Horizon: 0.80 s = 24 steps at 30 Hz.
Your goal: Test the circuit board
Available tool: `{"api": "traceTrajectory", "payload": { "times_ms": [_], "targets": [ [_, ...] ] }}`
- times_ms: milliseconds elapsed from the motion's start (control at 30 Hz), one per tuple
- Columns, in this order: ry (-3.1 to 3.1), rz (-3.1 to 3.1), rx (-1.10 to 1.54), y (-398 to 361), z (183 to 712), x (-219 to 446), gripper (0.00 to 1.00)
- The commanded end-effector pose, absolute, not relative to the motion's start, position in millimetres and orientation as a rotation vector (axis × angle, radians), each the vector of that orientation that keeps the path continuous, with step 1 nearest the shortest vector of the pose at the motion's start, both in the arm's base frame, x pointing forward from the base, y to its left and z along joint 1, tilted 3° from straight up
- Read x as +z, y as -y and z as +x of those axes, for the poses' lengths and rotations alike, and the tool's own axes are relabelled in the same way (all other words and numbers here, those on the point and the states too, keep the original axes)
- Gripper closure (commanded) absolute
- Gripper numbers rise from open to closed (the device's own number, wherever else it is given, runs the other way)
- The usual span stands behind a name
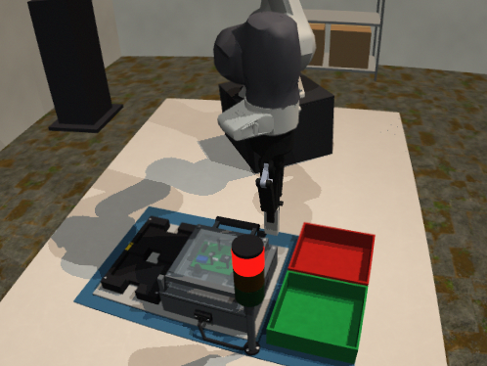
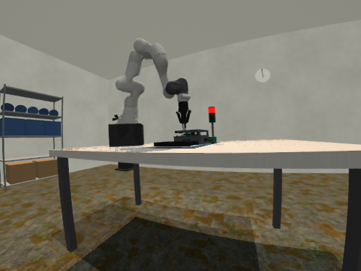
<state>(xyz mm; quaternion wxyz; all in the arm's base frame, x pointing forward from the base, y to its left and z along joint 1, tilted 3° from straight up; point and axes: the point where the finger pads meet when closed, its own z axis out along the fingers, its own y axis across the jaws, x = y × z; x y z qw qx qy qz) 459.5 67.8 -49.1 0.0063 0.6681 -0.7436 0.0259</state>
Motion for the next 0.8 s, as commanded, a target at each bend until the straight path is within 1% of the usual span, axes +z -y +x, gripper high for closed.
{"api": "traceTrajectory", "payload": {
  "times_ms": [0, 633, 767],
  "targets": [
    [2.337, 2.086, 0.083, -67.9, 461.6, -49.9, 1.0],
    [2.337, 2.086, 0.083, -67.8, 461.6, -50.9, 1.0],
    [2.337, 2.086, 0.083, -68.3, 461.4, -41.0, 1.0]
  ]
}}
